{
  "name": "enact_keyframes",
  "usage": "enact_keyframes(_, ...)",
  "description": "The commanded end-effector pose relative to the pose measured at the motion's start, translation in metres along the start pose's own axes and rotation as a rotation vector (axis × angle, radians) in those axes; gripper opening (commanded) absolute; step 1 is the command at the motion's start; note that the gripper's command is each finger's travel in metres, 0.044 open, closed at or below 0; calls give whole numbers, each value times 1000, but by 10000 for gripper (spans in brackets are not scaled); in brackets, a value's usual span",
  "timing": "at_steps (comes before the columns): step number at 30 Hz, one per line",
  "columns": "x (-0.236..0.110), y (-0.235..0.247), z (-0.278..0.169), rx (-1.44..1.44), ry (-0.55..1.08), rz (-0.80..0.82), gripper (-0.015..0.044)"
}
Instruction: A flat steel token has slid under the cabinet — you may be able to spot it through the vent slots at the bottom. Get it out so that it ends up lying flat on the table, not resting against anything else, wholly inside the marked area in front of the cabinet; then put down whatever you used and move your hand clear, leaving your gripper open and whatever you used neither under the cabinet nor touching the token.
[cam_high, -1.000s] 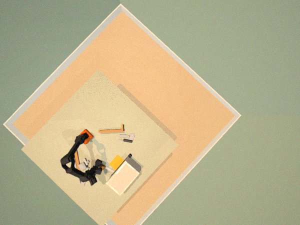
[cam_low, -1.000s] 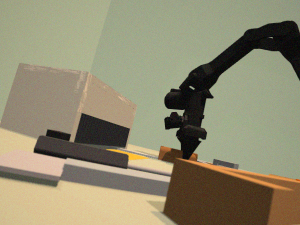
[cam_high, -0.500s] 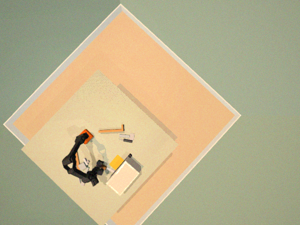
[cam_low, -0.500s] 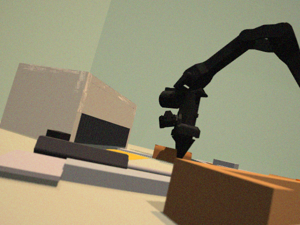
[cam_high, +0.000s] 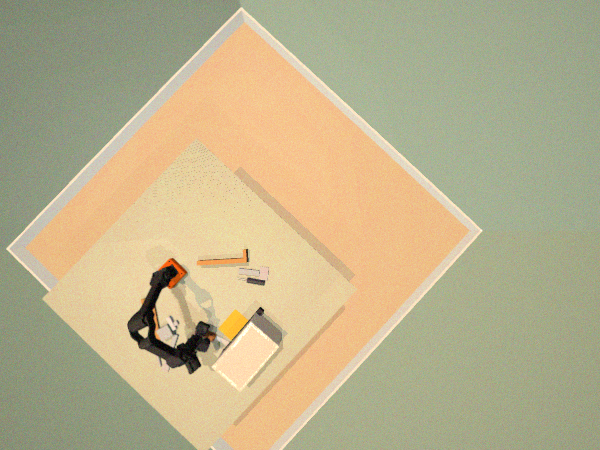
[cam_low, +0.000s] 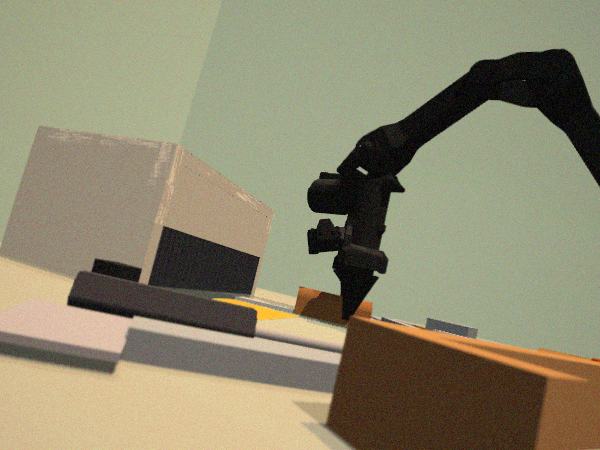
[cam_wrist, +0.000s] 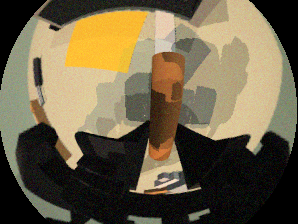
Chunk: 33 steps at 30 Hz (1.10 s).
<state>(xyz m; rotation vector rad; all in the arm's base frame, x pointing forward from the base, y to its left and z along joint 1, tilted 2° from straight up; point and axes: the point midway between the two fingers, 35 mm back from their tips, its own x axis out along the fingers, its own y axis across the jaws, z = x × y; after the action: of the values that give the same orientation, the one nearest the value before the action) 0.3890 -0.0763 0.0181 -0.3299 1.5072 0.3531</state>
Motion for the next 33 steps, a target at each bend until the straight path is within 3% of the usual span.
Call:
enact_keyframes(1, 0, 0, 6, 3, 0, -3, 0)
enact_keyframes(33, 1, 15, 25, 3, -2, -2, 0)
